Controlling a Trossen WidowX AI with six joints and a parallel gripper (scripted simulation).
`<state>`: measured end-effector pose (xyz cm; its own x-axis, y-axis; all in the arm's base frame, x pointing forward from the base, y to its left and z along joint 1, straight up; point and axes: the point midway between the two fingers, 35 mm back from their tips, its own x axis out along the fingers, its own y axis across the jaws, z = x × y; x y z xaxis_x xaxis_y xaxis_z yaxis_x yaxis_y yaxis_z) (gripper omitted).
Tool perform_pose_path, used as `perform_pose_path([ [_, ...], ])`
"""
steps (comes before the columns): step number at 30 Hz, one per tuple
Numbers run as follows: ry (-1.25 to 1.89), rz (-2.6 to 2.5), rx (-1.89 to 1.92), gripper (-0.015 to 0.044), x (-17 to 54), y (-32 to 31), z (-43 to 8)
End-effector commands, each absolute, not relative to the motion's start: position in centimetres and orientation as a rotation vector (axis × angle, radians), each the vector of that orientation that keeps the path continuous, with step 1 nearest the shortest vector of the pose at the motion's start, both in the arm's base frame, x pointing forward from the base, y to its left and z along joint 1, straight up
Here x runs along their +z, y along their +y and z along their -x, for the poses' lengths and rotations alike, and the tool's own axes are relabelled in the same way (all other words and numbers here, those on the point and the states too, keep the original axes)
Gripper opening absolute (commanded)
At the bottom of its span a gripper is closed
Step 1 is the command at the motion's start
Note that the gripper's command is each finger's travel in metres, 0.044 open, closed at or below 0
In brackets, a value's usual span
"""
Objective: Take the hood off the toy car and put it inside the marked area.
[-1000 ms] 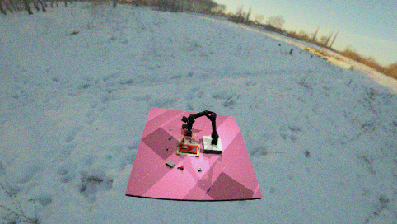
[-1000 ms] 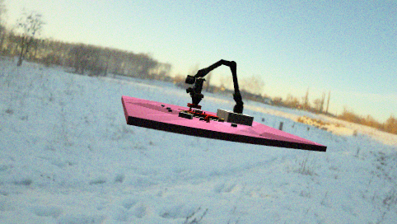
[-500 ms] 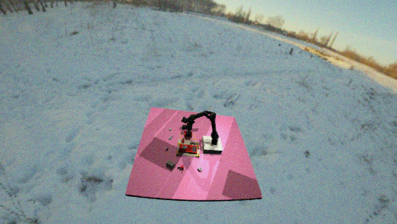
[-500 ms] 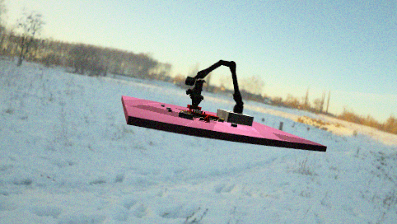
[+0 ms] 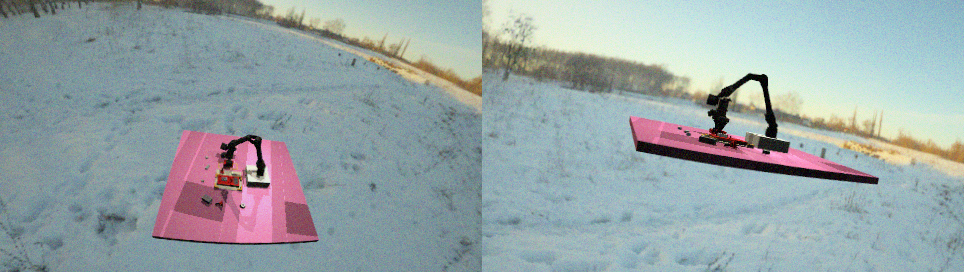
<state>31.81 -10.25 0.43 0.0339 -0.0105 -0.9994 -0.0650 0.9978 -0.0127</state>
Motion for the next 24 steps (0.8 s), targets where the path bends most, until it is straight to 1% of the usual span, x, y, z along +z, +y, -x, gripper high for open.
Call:
perform_pose_path([
  [1,1.538,0.063,0.049,0.0,0.2,-10.2,-31.8],
  [24,1.538,0.063,0.049,0.0,-0.9,-10.2,-31.8],
])
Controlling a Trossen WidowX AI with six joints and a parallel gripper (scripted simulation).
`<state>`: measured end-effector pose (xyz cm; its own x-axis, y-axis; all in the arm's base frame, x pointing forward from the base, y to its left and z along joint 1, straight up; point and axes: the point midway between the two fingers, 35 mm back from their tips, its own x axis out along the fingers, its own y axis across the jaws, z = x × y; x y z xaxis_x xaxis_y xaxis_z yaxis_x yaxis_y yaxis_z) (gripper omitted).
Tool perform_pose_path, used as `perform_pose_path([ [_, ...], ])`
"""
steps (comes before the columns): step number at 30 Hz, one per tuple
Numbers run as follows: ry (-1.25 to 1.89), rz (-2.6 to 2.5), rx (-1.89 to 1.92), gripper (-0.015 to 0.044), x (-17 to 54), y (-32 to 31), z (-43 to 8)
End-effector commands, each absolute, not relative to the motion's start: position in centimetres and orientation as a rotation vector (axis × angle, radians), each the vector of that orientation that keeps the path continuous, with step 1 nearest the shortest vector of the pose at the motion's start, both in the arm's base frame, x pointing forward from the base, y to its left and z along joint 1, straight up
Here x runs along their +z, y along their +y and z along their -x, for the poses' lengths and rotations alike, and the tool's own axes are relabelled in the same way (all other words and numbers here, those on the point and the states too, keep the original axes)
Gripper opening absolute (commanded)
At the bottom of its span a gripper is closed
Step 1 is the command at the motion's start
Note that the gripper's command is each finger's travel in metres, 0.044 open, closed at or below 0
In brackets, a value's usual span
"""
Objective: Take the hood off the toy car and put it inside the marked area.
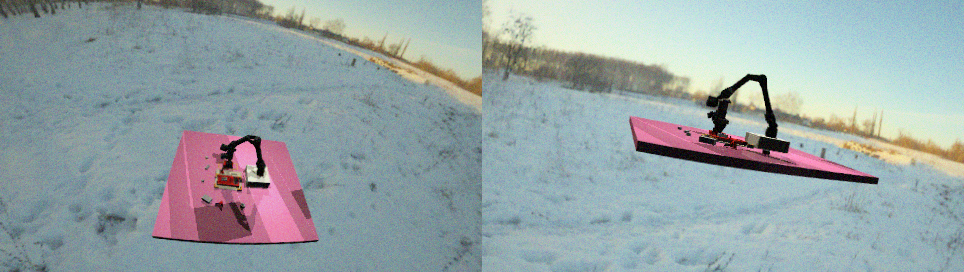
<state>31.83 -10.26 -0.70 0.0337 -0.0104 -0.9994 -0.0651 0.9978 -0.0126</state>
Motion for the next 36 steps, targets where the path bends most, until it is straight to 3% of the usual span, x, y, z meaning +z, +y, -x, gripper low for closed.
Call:
perform_pose_path([
  [1,1.538,0.063,0.049,0.0,-1.0,-10.2,-31.8],
  [14,1.538,0.063,0.049,0.0,-1.6,-10.2,-31.8],
  [30,1.537,0.06,0.042,0.042,-1.4,-10.3,-31.8],
  [36,1.537,0.06,0.042,0.044,1.4,-10.3,-32.0],
])
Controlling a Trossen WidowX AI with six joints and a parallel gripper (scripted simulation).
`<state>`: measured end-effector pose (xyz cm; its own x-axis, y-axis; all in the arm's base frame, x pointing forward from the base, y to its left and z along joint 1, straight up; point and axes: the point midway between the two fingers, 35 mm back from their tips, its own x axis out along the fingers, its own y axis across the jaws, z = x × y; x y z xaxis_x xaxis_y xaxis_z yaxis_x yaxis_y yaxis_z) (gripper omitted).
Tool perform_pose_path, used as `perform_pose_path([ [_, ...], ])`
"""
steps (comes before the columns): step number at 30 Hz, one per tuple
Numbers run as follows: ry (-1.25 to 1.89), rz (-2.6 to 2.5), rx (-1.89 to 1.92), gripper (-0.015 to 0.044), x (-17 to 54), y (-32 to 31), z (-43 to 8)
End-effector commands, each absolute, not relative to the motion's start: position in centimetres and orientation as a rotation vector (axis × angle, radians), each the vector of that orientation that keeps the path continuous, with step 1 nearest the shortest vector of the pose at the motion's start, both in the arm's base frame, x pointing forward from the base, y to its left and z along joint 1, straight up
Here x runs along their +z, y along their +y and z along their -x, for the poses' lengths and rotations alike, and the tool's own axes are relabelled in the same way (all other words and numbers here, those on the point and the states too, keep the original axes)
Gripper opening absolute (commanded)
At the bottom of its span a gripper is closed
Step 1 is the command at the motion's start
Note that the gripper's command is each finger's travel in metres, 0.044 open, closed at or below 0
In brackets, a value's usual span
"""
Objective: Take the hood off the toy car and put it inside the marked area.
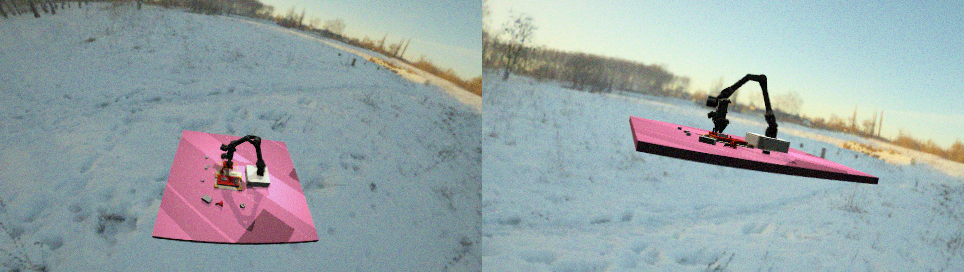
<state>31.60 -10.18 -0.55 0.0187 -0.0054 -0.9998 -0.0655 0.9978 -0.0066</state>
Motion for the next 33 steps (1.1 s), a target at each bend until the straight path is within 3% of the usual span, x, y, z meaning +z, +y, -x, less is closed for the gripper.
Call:
perform_pose_path([
  [1,1.537,0.06,0.042,0.044,2.4,-10.3,-31.9],
  [5,1.538,0.06,0.042,0.044,5.7,-10.2,-31.6],
  [33,1.538,0.06,0.042,0.044,5.7,-10.2,-31.6],
])
